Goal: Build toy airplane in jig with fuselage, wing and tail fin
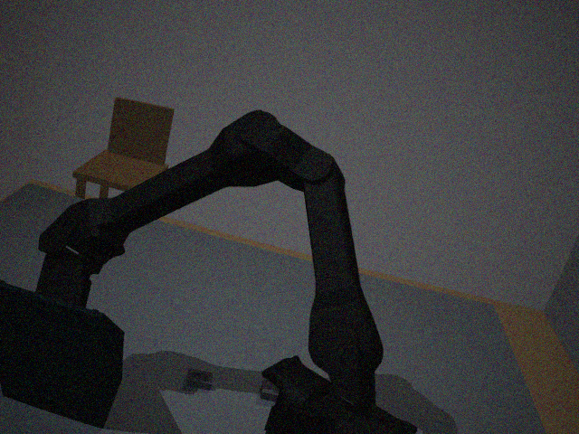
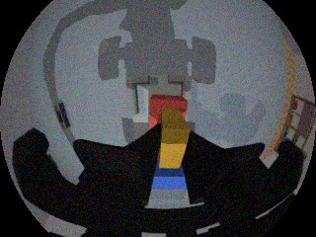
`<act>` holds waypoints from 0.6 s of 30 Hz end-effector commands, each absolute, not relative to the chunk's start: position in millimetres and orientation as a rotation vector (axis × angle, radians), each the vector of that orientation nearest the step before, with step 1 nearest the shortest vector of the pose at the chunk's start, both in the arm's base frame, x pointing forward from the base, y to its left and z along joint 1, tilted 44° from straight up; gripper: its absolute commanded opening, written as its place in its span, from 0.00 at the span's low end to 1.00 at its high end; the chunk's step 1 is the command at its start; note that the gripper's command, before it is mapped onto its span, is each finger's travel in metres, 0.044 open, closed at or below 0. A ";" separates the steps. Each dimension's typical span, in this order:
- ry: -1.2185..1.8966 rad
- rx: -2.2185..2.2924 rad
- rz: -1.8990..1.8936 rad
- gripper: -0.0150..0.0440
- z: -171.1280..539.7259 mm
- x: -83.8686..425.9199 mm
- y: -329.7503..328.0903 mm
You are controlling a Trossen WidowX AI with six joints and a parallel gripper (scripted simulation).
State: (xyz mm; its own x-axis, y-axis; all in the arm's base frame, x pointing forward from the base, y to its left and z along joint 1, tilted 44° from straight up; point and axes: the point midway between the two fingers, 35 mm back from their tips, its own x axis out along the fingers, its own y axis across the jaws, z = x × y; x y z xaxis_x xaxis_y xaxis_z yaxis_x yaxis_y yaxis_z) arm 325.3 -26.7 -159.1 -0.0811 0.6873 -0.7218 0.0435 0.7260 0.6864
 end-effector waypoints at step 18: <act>1.586 0.604 0.587 0.69 -102.0 333.8 -82.8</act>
